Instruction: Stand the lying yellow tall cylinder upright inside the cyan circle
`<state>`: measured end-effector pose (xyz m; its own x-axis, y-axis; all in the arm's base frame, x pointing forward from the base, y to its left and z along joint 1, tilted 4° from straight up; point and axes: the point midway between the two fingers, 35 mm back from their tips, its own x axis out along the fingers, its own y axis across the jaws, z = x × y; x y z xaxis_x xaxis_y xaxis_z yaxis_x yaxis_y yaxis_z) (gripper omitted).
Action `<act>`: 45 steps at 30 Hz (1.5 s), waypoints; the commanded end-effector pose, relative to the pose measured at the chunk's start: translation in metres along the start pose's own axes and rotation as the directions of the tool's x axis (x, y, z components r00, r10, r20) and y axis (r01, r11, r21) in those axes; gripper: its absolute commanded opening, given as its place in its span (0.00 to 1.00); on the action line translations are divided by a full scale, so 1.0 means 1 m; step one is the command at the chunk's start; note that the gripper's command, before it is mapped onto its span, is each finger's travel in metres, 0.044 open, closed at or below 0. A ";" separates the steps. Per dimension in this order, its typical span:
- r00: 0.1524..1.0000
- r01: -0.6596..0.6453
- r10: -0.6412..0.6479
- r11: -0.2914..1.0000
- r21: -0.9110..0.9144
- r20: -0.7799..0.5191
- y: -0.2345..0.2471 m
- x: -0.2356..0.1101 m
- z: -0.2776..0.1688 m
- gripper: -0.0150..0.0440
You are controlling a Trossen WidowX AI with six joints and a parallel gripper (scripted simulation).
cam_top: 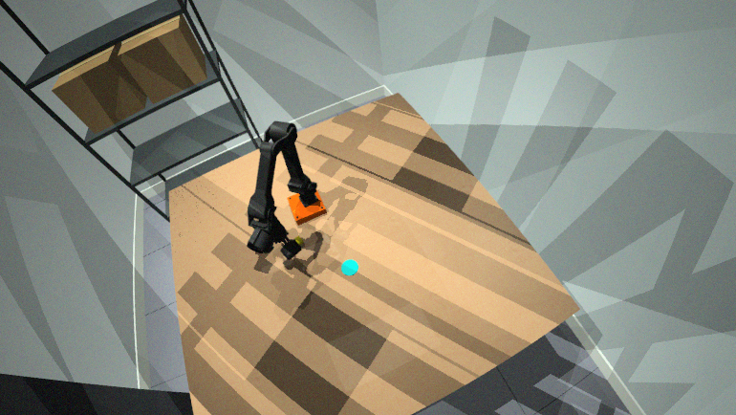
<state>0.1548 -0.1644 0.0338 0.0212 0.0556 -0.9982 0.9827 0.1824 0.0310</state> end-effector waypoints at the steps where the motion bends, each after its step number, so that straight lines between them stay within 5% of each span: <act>1: 1.000 0.001 -0.001 1.000 0.003 0.005 -0.002 0.020 -0.003 0.78; 10: 1.000 0.001 -0.001 1.000 0.003 0.005 -0.002 0.020 -0.003 0.43; 45: 1.000 0.001 -0.001 1.000 0.003 0.006 0.000 -0.074 0.000 0.43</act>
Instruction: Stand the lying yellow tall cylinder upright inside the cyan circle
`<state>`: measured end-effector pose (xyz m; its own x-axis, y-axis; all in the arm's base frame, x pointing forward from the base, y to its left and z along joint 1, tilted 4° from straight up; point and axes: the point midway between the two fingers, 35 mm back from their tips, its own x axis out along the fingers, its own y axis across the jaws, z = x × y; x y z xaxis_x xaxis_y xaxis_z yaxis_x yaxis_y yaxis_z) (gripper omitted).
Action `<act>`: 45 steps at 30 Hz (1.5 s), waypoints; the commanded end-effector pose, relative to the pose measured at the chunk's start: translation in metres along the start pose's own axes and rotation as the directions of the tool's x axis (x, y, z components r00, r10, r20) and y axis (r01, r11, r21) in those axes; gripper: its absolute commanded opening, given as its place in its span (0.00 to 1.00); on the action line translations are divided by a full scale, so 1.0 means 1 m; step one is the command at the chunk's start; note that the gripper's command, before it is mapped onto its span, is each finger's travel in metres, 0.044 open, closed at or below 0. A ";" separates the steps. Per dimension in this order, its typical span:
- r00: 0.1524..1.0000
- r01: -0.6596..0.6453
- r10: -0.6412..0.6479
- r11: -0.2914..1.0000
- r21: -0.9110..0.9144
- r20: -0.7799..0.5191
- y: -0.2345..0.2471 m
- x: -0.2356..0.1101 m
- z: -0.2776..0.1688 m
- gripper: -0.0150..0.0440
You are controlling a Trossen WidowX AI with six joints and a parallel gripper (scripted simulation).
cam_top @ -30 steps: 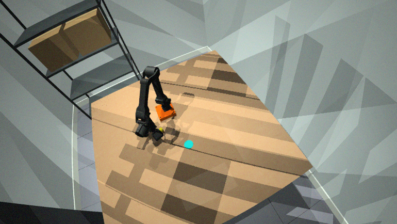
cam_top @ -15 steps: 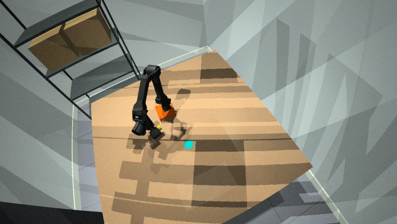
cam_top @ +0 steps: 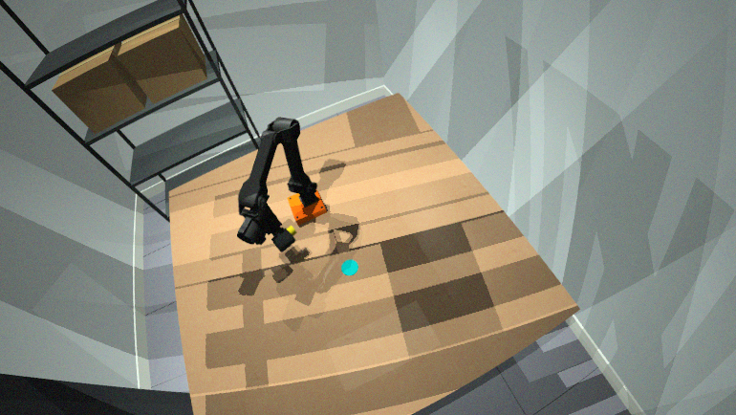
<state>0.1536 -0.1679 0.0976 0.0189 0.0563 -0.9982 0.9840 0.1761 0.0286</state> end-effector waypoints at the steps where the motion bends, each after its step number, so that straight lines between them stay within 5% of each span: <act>1: 1.000 -0.001 0.001 1.000 -0.004 0.007 -0.001 -0.013 -0.001 0.43; 11: 1.000 -0.001 0.001 1.000 -0.031 0.006 0.001 -0.027 -0.004 0.43; 23: 1.000 -0.005 0.005 0.963 -0.270 -0.003 0.028 -0.031 -0.010 0.43; 45: 1.000 -0.012 0.007 0.752 -0.659 -0.010 0.076 -0.037 -0.026 0.43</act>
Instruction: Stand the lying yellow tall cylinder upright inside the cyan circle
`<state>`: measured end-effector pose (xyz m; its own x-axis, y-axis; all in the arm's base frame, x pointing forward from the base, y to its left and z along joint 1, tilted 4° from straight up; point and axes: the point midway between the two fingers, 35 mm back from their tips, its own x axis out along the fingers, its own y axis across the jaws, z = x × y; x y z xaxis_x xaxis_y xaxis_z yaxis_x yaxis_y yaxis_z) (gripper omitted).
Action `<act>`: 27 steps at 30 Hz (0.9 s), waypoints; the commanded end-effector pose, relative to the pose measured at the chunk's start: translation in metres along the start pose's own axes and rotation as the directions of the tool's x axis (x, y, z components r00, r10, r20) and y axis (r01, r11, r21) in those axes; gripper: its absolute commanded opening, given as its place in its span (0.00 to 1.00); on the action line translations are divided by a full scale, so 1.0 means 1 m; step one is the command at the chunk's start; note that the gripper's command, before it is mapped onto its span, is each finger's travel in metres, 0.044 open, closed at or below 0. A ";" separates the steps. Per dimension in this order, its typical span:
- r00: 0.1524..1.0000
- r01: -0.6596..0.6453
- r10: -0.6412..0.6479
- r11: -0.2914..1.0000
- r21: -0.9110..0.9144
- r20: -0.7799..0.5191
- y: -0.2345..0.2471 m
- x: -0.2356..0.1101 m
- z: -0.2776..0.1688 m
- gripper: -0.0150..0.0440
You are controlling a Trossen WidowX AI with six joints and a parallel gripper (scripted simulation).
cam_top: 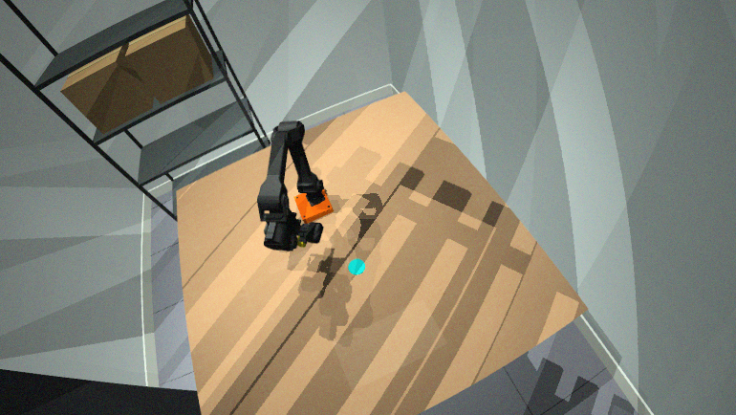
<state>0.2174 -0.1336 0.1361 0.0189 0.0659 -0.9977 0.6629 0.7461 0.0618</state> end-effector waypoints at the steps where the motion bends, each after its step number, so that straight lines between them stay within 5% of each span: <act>1: 1.000 -0.004 0.005 0.997 -0.072 0.003 0.008 -0.002 0.003 0.43; 27: 1.000 0.002 0.004 0.833 -0.553 0.009 0.066 -0.010 0.017 0.43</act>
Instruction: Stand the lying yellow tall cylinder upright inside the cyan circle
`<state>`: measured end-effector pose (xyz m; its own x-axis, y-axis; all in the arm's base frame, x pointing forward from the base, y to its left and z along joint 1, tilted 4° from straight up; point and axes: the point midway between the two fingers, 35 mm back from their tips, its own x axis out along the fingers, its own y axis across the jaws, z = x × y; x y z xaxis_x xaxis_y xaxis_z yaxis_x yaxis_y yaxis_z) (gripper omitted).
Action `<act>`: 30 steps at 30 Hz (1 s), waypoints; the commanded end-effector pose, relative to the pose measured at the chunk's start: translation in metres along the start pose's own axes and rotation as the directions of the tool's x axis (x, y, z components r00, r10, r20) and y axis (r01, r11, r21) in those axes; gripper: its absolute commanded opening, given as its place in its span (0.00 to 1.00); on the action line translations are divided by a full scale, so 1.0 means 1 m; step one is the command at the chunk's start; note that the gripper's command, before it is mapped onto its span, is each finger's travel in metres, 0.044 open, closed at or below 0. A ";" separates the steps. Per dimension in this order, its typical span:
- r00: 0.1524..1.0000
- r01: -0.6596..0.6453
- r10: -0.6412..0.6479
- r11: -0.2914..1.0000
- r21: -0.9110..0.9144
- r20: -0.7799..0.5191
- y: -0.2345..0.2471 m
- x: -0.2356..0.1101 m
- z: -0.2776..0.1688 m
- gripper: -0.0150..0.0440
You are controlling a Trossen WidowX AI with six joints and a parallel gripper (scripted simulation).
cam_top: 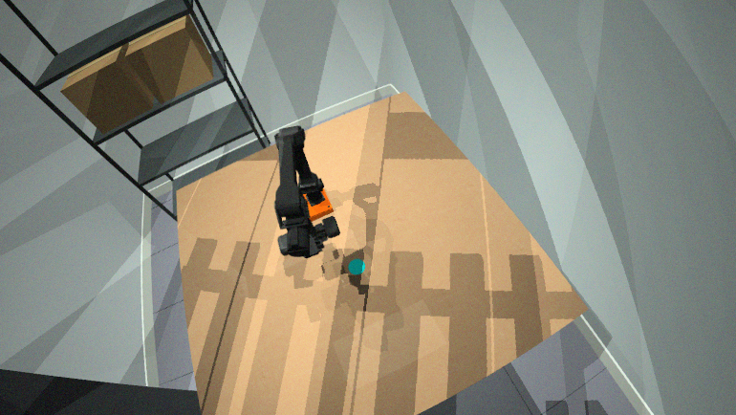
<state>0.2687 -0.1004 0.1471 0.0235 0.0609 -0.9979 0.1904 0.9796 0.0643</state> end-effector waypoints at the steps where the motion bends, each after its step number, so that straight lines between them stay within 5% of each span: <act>1: 1.000 -0.002 0.003 0.997 -0.072 0.005 0.007 -0.002 0.006 0.43; 30: 1.000 0.003 0.004 0.799 -0.601 0.011 0.070 -0.006 0.041 0.43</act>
<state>0.3181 -0.0454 0.1561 0.0307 0.0609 -0.9977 -0.3899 0.9198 0.0442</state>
